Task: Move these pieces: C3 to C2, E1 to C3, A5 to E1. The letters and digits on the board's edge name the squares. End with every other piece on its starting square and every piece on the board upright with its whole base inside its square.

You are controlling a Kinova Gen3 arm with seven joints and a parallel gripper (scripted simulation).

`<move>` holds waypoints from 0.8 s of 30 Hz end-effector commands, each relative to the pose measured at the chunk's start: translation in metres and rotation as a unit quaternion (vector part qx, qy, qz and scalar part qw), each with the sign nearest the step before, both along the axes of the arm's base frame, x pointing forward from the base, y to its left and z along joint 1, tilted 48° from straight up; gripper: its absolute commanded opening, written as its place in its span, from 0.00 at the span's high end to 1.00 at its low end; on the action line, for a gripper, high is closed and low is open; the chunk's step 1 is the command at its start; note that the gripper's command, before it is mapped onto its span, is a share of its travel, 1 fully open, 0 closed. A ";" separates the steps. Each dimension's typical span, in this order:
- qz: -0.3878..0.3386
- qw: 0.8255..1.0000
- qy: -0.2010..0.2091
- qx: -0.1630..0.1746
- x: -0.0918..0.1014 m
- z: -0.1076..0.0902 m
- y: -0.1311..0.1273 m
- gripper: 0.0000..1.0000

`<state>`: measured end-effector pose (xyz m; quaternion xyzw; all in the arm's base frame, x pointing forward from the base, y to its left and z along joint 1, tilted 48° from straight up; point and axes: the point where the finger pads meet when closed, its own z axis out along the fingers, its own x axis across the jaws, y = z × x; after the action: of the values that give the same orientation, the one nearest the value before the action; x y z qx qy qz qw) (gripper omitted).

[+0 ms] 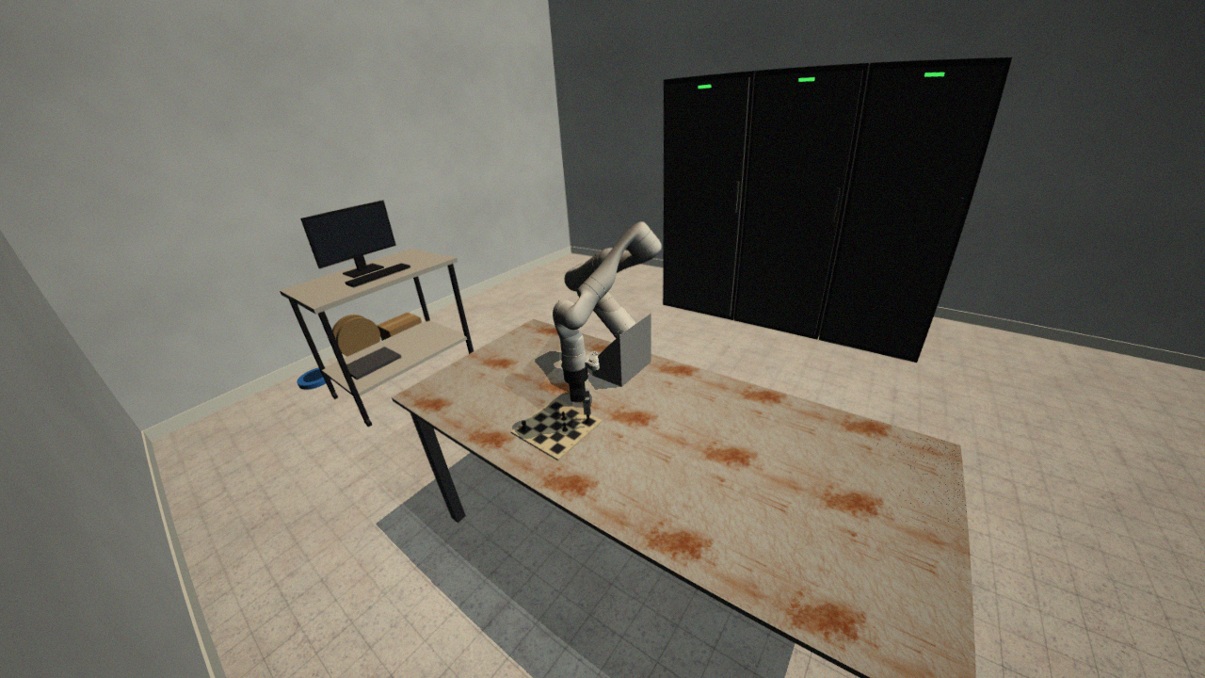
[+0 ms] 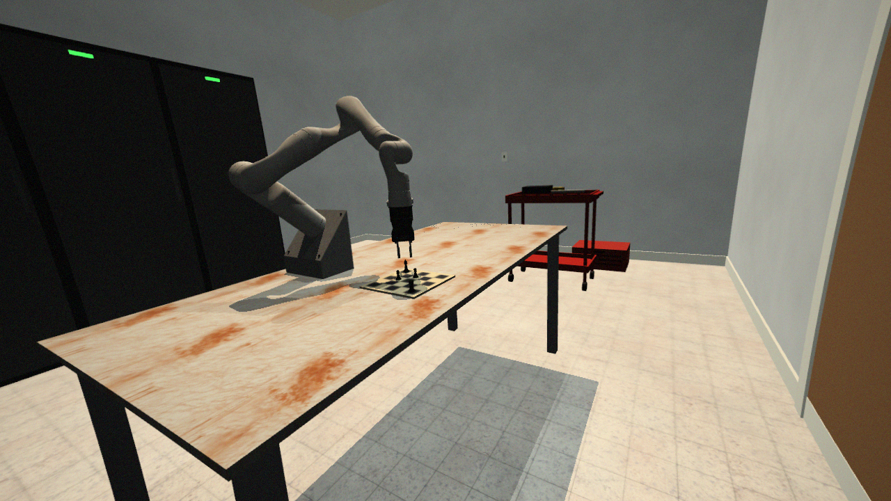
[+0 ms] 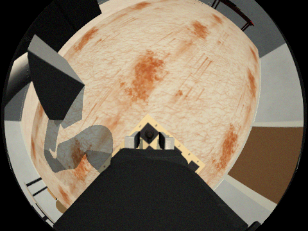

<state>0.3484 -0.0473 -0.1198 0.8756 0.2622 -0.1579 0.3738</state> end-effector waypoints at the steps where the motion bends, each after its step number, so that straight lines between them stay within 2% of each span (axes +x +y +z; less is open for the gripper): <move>1: 0.006 1.000 0.000 0.003 0.004 0.000 0.002 0.27; 15: 0.005 1.000 0.000 0.002 0.004 -0.001 0.000 0.27; 24: 0.003 1.000 0.000 0.002 0.001 -0.010 -0.012 0.27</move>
<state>0.3501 -0.0532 -0.1261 0.8752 0.2649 -0.1558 0.3736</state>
